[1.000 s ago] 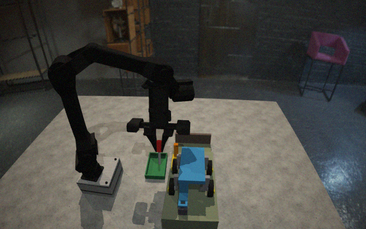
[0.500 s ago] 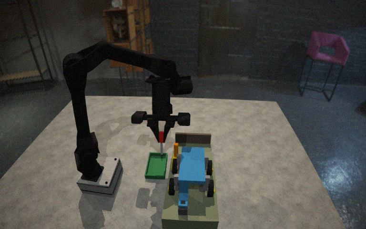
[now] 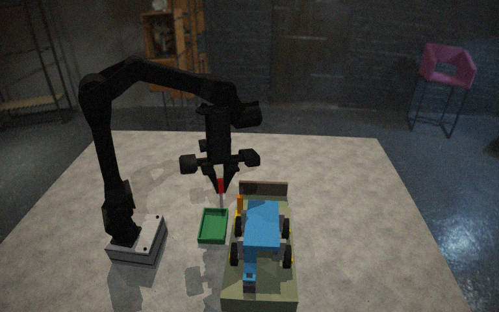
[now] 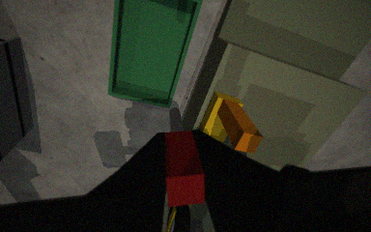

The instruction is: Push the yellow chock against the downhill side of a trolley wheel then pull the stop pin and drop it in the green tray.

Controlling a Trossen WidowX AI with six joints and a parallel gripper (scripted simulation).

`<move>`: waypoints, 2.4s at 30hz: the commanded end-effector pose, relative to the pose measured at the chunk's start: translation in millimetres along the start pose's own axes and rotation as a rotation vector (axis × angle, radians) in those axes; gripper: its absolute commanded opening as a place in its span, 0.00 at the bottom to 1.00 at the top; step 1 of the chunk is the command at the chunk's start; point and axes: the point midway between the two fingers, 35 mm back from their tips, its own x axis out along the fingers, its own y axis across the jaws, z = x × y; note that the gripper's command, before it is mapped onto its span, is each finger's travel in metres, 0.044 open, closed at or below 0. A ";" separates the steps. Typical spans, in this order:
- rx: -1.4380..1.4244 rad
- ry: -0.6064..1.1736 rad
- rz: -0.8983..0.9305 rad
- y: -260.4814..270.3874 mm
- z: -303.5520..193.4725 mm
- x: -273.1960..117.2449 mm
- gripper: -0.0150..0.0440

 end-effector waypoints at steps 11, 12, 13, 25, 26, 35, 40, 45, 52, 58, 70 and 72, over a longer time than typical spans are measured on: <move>-0.434 -0.074 -0.051 1.5 -3.0 0.1 0.25; -0.465 -0.078 -0.055 1.5 -3.2 0.1 0.25; -0.496 -0.083 -0.058 1.6 -3.4 0.2 0.25; -0.868 -0.131 -0.118 2.0 -5.9 0.5 0.25; -0.899 -0.134 -0.124 2.0 -6.1 0.5 0.25; -1.177 -0.154 -0.188 2.0 -7.9 0.3 0.25; -1.223 -0.155 -0.200 2.0 -8.2 0.2 0.25; -1.226 -0.156 -0.200 3.7 -7.3 1.4 0.25; -1.246 -0.160 -0.202 21.2 2.5 14.3 0.25; -1.250 -0.161 -0.202 28.3 6.2 19.4 0.25; -1.237 -0.270 -0.346 23.2 22.2 46.7 0.25; -1.237 -0.272 -0.349 22.1 26.3 51.6 0.25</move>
